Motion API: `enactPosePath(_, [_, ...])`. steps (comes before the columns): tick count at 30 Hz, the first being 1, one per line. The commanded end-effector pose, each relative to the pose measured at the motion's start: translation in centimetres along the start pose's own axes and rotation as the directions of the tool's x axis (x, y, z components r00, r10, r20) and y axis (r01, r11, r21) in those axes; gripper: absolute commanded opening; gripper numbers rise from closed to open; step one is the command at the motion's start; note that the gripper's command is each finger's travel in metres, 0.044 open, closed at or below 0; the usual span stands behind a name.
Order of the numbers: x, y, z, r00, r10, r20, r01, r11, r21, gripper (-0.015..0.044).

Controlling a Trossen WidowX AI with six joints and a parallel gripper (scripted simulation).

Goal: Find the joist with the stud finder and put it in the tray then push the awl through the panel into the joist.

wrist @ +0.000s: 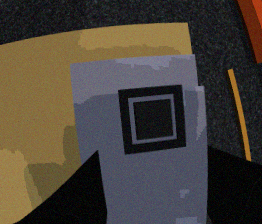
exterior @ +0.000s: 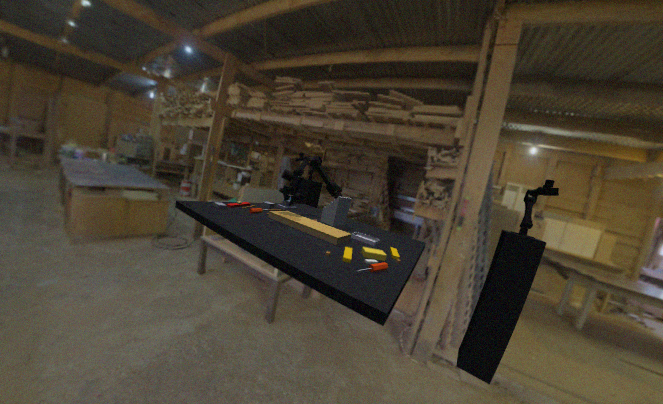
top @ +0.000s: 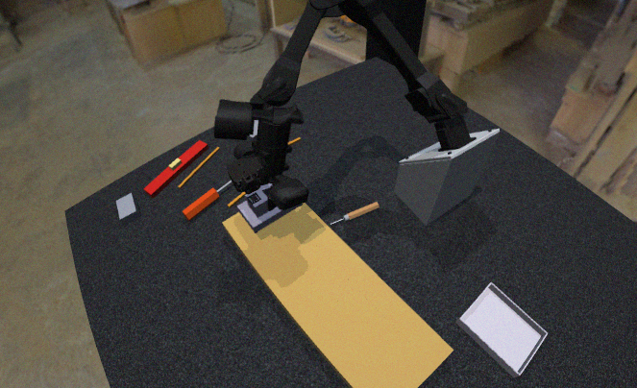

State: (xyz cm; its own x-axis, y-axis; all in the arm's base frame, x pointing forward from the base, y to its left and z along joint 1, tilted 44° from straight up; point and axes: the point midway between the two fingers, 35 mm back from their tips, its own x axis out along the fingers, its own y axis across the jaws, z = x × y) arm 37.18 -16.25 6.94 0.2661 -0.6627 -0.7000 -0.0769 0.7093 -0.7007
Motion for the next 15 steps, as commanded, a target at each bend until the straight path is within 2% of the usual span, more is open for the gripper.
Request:
enactPosePath(1, [0.9, 0.2, -0.2, 1.000, 0.003, 0.005, -0.003, 1.000, -0.009, 0.0000])
enactPosePath(15, [2.7, 0.2, -0.7, 1.000, 0.002, 0.005, -0.002, 1.000, -0.010, 0.0000])
